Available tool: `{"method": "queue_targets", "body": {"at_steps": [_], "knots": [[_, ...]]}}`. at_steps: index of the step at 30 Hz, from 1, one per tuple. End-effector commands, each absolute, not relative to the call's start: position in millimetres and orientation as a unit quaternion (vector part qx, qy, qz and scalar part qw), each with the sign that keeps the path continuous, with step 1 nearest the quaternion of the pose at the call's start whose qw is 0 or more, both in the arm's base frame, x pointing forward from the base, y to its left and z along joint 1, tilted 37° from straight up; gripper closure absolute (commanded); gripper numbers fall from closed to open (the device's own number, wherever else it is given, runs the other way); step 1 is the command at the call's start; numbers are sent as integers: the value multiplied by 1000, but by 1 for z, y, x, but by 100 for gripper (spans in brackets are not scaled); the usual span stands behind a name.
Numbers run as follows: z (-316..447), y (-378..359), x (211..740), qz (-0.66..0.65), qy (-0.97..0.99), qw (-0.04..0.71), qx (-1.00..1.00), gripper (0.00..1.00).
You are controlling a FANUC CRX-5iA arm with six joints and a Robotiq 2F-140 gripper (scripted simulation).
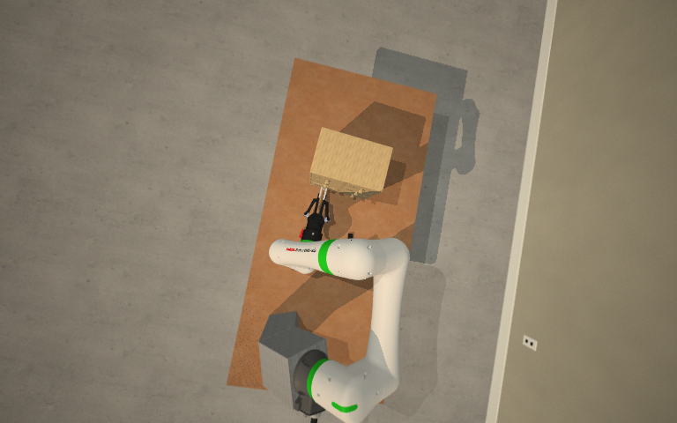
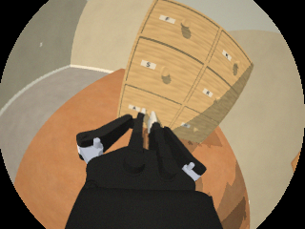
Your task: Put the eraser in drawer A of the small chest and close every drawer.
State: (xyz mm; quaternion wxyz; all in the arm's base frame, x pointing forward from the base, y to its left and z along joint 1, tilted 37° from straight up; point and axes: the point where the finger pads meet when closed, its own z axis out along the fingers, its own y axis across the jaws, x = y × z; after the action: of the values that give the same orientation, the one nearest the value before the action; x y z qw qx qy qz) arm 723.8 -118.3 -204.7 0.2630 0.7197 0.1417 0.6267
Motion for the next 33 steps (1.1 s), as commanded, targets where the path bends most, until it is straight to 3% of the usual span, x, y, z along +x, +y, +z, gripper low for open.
{"method": "queue_targets", "body": {"at_steps": [1, 33], "knots": [[-205, -118, 723, 627, 142, 263, 720, 92], [-212, -118, 692, 627, 142, 263, 720, 92]]}}
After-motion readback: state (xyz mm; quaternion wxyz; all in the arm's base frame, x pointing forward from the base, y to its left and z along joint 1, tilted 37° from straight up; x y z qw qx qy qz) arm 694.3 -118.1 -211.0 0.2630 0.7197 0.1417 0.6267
